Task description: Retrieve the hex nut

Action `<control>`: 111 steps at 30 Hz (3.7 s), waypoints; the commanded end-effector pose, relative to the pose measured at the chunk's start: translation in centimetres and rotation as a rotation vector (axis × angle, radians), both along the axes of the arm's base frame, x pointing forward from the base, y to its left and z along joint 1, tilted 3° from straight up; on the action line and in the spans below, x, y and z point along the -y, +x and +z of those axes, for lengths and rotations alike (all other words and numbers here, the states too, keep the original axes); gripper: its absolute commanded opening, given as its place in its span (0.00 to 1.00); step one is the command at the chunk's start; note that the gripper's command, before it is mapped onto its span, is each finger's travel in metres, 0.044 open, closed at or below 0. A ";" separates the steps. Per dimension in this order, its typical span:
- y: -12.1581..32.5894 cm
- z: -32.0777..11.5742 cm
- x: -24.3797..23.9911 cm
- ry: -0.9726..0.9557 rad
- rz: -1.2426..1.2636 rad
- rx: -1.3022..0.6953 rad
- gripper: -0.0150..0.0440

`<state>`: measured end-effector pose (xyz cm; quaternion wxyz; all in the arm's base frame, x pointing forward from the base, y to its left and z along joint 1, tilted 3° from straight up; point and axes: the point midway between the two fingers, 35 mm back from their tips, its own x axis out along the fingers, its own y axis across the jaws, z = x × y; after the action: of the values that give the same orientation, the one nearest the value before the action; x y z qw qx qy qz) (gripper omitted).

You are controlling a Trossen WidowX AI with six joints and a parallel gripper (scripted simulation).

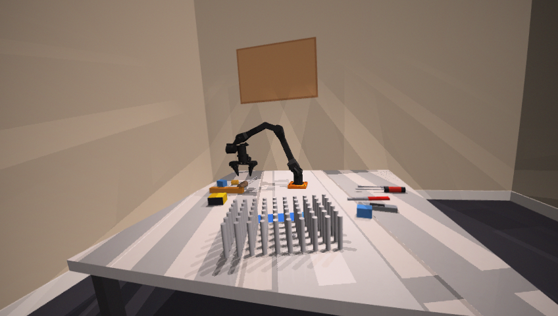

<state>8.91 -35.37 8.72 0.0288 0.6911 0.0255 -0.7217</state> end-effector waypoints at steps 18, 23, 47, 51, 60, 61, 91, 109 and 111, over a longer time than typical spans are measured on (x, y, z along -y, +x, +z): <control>4.4 0.7 -1.1 -0.306 -0.053 -0.385 1.00; 4.4 0.7 -1.1 -0.306 -0.053 -0.385 0.78; 4.4 -1.6 -0.9 -0.306 -0.053 -0.385 0.73; 4.4 -2.2 -0.9 -0.306 -0.053 -0.385 0.73; 4.3 -3.7 -0.9 -0.306 -0.053 -0.385 0.73; 4.3 -3.9 -0.9 -0.306 -0.053 -0.385 0.73; 4.2 -5.8 -1.0 -0.305 -0.023 -0.379 0.37; 5.2 3.0 0.0 -0.305 -0.022 -0.376 0.25; 5.2 4.0 0.0 -0.305 -0.026 -0.376 0.25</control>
<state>14.05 -35.31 10.96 0.1184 0.5304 -0.0784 -0.8358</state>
